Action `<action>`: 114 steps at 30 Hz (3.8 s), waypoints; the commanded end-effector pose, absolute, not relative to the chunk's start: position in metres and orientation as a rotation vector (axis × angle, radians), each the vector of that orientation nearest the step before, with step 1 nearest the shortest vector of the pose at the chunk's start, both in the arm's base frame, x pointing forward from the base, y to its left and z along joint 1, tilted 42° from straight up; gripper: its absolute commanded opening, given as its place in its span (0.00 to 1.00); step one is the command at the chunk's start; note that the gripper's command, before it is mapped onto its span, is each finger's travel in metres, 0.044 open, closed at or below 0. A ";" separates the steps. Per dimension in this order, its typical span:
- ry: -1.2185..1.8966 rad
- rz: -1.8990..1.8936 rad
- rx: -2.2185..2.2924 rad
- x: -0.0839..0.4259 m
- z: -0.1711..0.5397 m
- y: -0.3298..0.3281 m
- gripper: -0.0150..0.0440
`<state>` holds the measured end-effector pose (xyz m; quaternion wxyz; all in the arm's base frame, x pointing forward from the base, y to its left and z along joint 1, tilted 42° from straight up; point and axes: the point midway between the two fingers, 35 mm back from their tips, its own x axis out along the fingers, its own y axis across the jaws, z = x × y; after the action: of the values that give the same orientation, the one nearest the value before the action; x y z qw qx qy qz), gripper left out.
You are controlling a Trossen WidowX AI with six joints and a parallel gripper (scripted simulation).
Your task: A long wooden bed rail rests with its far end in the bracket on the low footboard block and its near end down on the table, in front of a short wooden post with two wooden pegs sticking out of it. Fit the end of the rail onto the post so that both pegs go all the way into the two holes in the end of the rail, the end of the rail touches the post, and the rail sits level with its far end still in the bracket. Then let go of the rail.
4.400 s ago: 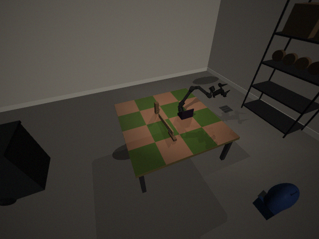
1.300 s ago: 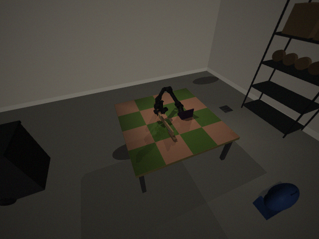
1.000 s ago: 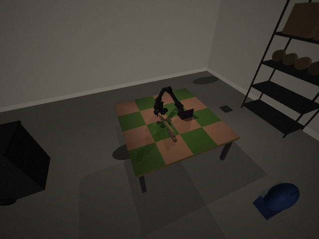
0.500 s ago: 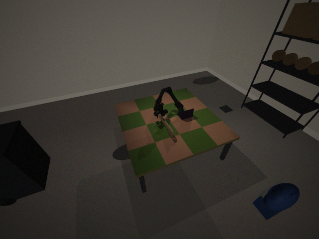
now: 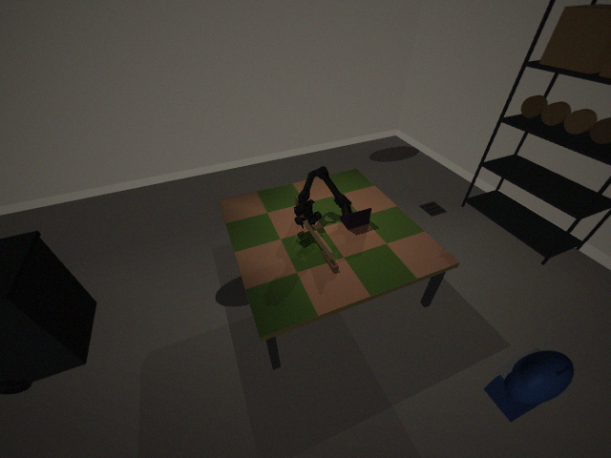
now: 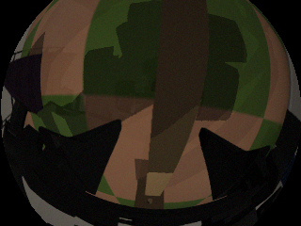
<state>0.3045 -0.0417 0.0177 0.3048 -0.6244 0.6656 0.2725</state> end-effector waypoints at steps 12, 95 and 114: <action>1.769 0.723 -1.661 0.303 0.017 -0.044 0.33; 1.768 0.724 -1.660 0.306 0.040 -0.021 0.25; 1.768 0.724 -1.660 0.305 0.038 -0.023 0.25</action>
<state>0.3052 -0.0241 0.0389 0.2976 -0.6274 0.6673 0.2695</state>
